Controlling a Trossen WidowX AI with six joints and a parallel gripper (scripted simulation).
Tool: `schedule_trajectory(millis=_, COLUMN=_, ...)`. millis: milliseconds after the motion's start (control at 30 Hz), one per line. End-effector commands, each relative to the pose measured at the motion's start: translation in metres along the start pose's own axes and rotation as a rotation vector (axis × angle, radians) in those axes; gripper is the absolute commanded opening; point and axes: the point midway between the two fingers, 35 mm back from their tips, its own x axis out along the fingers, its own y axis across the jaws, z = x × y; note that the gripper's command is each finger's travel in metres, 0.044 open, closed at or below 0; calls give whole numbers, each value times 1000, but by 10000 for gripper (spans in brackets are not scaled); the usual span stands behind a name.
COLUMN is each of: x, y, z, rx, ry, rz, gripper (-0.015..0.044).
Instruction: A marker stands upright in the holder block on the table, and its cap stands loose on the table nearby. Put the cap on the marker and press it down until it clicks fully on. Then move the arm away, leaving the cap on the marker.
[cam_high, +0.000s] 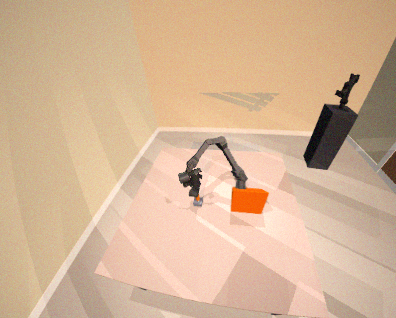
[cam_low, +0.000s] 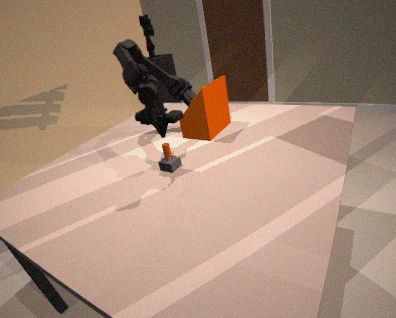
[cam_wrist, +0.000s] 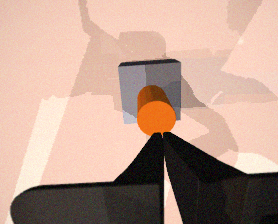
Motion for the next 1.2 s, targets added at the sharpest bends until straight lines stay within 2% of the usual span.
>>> schedule_trajectory(millis=0, x=0, y=0, z=0, rx=-7, ry=1, rz=3, gripper=0)
schedule_trajectory(millis=1000, x=40, y=0, z=0, rx=-6, ry=1, rz=1, gripper=0)
schedule_trajectory(millis=1167, x=35, y=1, z=3, rx=3, ry=-8, rz=8, gripper=0)
